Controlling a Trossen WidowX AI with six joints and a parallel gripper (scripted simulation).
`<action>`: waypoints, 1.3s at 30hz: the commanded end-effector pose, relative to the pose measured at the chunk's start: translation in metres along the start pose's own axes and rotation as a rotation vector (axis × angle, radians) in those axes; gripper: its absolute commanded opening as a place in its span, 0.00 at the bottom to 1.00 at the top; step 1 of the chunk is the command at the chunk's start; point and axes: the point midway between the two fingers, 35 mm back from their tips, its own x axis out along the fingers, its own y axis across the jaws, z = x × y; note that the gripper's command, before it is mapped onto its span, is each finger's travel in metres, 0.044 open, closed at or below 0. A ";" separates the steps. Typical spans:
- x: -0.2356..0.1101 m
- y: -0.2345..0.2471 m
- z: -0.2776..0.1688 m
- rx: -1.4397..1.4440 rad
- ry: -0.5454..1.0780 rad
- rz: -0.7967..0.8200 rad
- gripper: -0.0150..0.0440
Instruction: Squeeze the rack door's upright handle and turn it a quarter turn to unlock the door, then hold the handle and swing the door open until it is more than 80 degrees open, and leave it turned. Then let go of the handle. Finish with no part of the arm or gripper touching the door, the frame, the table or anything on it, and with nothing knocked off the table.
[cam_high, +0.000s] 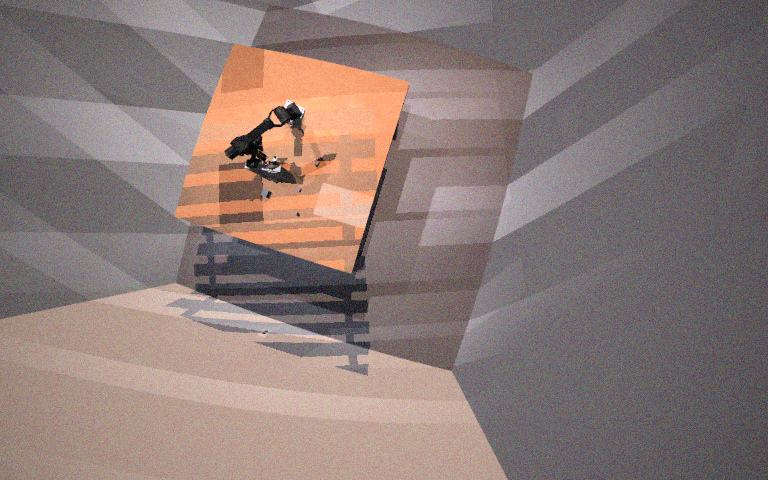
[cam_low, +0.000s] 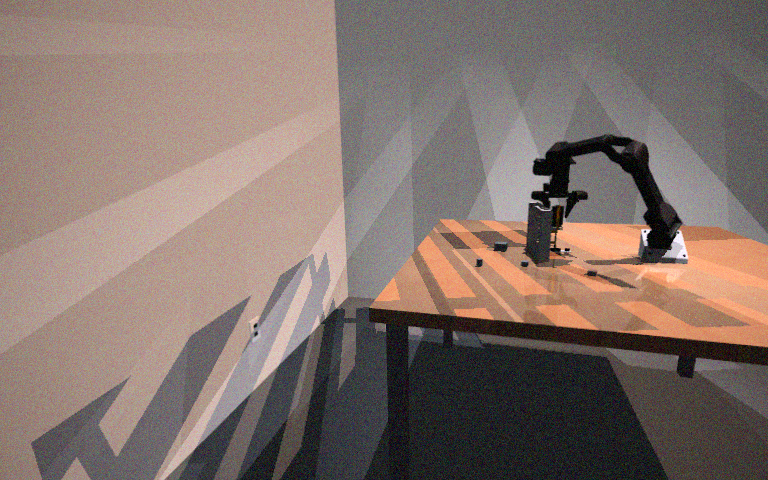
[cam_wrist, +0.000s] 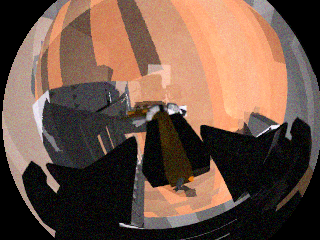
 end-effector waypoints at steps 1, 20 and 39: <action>0.001 0.000 -0.001 -0.195 0.004 0.001 0.76; 0.001 0.000 -0.001 -1.137 0.003 0.003 0.76; 0.001 0.000 -0.001 -2.078 0.002 0.005 0.76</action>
